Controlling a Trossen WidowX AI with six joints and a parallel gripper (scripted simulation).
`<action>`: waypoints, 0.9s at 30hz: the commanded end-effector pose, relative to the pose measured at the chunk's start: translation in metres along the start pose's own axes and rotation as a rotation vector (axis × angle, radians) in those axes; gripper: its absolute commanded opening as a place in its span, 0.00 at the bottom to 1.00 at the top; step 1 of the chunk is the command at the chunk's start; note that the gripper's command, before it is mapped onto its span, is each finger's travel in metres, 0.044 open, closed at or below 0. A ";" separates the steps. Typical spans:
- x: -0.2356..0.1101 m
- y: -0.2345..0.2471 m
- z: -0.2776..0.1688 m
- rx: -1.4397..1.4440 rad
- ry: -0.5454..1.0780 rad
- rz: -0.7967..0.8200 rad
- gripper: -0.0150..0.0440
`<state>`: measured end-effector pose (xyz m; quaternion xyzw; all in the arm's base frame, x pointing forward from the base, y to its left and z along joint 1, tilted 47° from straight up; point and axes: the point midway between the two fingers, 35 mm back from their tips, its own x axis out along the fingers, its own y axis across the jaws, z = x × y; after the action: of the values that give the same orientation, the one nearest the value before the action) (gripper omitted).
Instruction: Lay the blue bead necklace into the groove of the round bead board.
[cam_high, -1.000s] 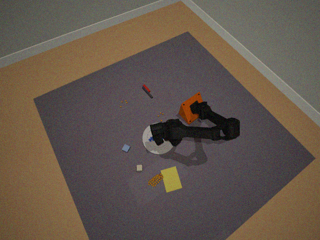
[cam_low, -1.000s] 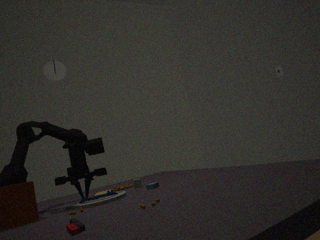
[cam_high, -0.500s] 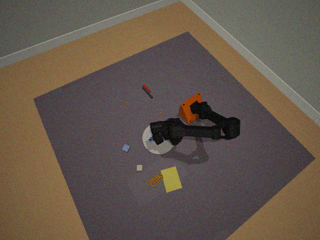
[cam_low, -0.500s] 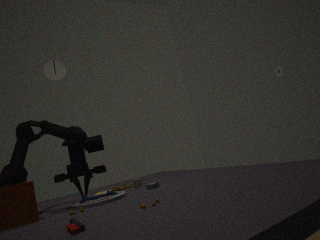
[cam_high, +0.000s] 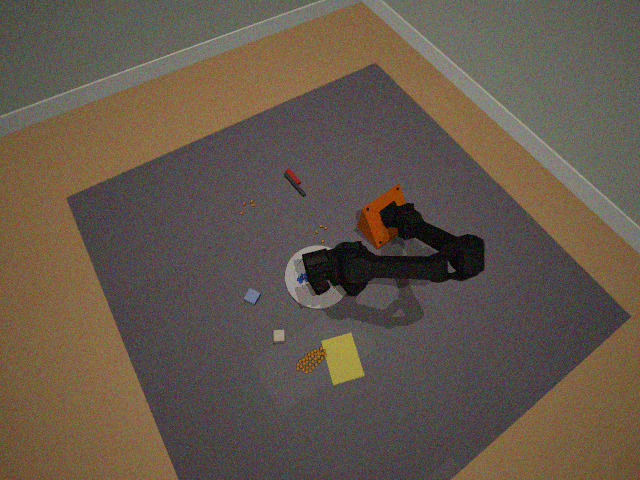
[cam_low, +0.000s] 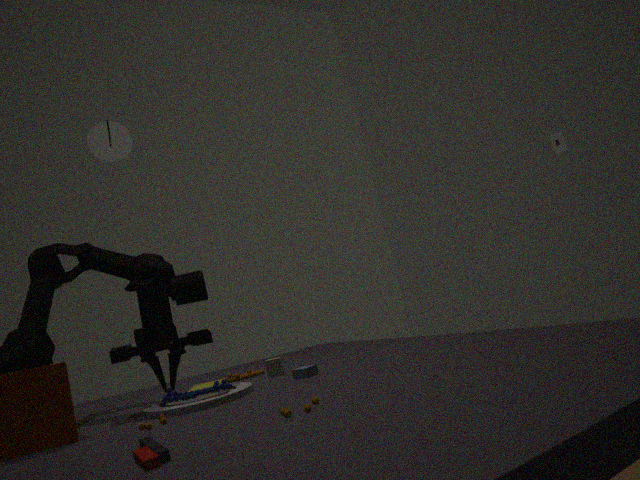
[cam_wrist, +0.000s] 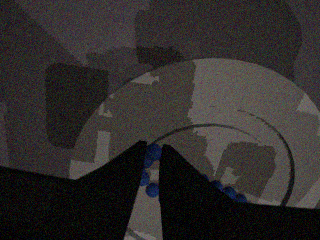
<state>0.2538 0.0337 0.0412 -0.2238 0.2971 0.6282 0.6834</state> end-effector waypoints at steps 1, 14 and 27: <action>-0.002 -0.001 0.005 0.001 -0.002 -0.005 0.25; 0.013 -0.001 0.005 0.001 -0.003 -0.005 0.25; 0.010 -0.003 0.006 -0.002 -0.008 -0.012 0.61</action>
<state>0.2580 0.0451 0.0385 -0.2234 0.2913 0.6249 0.6890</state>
